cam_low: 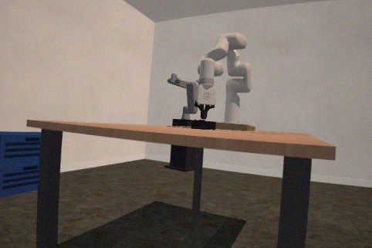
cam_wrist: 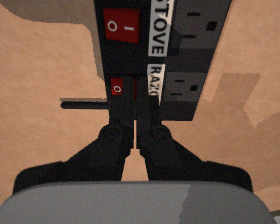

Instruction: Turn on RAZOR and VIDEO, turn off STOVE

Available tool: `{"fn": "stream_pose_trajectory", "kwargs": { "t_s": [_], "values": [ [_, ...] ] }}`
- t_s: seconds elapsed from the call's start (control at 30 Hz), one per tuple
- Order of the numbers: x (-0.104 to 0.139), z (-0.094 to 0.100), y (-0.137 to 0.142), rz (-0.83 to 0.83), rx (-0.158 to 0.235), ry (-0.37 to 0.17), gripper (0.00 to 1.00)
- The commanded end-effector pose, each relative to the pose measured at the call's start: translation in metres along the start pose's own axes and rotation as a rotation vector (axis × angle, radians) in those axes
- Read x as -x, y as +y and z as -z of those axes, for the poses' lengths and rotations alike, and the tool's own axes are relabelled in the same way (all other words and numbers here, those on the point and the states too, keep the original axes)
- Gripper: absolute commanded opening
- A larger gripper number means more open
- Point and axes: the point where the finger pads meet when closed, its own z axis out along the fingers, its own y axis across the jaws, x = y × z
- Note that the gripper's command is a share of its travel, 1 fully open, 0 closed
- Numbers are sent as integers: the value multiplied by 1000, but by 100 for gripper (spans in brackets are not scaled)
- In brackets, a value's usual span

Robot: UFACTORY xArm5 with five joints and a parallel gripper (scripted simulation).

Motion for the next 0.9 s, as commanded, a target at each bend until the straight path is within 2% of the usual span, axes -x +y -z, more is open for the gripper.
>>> {"fn": "stream_pose_trajectory", "kwargs": {
  "t_s": [0.0, 0.87],
  "values": [
    [1, 1, -1, 0, -3, -3, 0],
    [0, -7, -2, 0, -3, -3, 0]
  ]
}}
